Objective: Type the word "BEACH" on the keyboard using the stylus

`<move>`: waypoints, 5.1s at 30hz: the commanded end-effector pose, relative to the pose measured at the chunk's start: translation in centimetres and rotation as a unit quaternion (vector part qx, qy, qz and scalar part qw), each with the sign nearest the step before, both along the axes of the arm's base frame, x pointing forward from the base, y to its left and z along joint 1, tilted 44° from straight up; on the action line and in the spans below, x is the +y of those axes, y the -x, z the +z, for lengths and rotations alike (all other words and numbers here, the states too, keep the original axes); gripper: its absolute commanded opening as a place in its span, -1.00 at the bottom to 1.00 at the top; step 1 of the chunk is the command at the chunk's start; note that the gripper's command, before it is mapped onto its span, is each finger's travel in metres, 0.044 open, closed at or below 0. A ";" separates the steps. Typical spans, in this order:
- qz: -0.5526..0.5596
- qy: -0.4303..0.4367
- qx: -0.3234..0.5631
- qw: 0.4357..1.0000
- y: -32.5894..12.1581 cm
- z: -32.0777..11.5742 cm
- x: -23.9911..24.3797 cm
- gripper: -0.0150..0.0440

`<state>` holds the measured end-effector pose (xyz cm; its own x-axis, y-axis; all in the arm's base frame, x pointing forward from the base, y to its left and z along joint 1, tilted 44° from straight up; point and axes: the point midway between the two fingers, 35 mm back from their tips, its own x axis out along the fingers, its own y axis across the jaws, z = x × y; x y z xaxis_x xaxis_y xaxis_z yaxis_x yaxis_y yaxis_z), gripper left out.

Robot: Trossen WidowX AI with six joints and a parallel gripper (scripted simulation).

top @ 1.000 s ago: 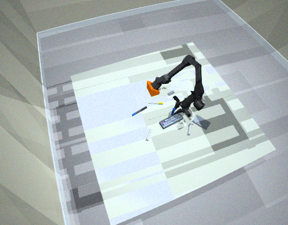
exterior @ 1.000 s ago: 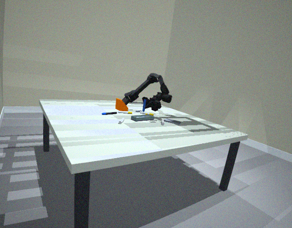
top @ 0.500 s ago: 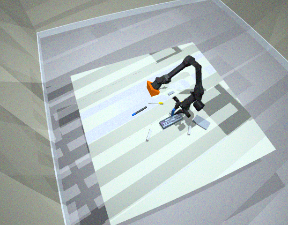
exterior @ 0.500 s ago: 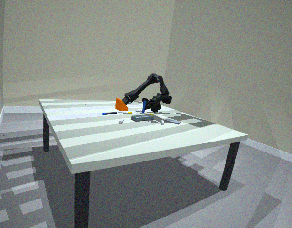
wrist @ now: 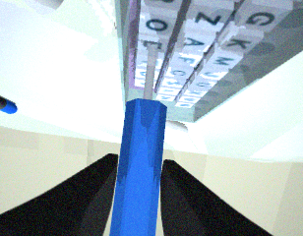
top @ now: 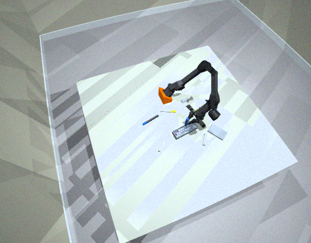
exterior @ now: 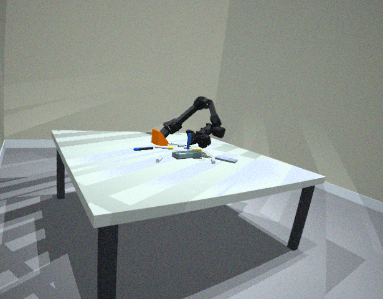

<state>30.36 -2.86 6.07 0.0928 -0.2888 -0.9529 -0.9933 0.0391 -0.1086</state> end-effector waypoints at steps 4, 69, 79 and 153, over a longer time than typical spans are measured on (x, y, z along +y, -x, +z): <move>-0.004 0.000 -0.001 1.000 0.0 -0.2 0.2 -0.22; -0.004 0.000 -0.003 1.000 -1.6 1.2 0.0 -0.22; -0.004 0.000 -0.003 1.000 -1.7 0.7 0.4 -0.22; -0.004 0.001 -0.003 1.000 -1.7 -0.4 -3.0 -0.22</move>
